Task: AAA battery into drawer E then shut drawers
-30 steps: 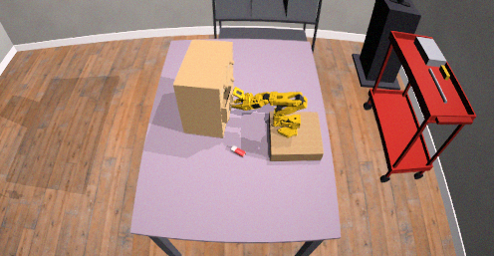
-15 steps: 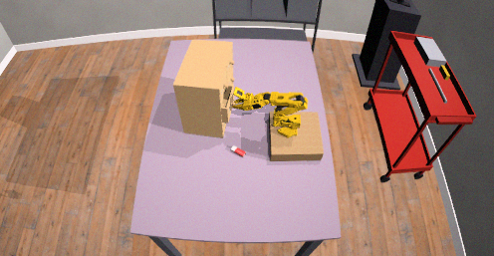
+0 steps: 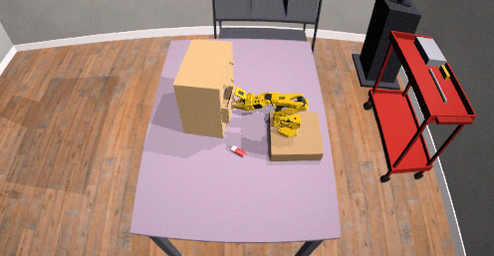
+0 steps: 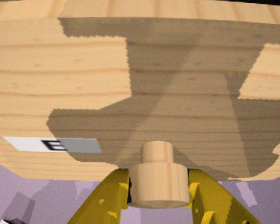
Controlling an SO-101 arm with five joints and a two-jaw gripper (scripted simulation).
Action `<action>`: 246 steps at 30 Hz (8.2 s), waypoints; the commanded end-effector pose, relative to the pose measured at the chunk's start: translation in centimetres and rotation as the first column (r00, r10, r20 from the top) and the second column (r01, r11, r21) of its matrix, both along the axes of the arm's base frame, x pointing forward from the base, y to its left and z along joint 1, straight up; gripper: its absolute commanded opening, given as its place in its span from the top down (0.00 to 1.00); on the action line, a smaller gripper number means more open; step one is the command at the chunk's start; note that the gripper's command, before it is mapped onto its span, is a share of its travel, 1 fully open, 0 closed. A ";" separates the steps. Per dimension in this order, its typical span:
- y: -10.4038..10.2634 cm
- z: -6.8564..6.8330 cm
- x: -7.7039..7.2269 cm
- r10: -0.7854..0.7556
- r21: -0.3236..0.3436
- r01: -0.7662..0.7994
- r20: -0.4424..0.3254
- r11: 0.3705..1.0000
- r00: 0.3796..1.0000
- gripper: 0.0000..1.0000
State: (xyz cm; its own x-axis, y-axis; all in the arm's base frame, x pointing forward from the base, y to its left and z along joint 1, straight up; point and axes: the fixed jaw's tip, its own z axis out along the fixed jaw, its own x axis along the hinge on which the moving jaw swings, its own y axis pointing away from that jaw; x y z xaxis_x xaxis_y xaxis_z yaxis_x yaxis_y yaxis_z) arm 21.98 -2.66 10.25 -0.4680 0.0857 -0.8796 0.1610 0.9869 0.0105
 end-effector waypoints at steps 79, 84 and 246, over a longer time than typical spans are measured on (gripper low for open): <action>0.2 0.1 -2.7 -0.006 -0.005 0.006 0.006 1.000 1.000 1.00; 0.2 0.1 -2.7 -0.006 -0.005 0.006 0.006 1.000 1.000 1.00; 0.5 -3.1 -7.1 0.019 0.054 0.011 -0.524 0.998 0.851 0.79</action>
